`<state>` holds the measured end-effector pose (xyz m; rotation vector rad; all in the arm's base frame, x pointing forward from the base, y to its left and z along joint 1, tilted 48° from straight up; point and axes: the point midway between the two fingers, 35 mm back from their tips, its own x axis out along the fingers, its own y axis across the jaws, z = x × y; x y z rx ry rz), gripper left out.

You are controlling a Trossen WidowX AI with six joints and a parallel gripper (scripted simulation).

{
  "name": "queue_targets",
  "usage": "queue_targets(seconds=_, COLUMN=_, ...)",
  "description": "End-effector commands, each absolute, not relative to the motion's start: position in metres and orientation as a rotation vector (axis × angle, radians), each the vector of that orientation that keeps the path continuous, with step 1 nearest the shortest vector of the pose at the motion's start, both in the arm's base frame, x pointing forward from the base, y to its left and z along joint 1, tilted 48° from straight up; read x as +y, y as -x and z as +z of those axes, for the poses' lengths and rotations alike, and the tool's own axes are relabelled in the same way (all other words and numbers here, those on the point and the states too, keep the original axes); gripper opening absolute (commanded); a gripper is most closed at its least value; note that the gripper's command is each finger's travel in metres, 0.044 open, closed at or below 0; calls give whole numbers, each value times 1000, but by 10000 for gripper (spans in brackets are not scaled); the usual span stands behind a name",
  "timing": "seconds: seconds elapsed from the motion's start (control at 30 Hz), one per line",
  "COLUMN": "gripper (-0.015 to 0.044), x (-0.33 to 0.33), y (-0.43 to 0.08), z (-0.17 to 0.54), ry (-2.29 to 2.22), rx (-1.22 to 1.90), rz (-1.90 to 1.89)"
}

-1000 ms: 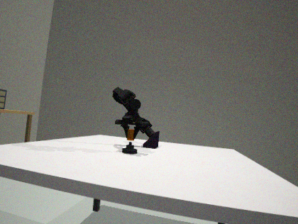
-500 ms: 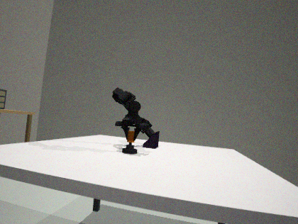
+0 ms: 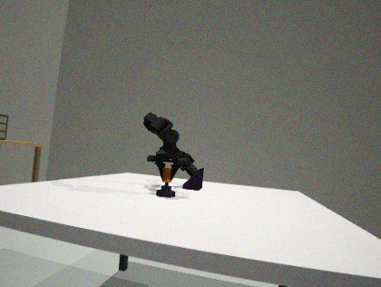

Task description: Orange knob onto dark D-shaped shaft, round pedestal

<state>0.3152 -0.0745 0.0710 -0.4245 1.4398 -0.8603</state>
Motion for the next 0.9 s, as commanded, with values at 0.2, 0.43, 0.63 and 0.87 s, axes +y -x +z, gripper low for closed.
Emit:
queue_targets(seconds=0.2, gripper=0, x=-71, y=-313, z=72, ry=432, rx=1444, rz=-858)
queue_targets(seconds=0.43, gripper=0, x=-70, y=-313, z=73, ry=497, rx=1484, rz=-798)
queue_targets(seconds=0.63, gripper=0, x=-69, y=-315, z=72, ry=589, rx=1540, rz=-709)
queue_targets(seconds=0.87, gripper=0, x=-70, y=-318, z=72, ry=589, rx=1540, rz=-709)
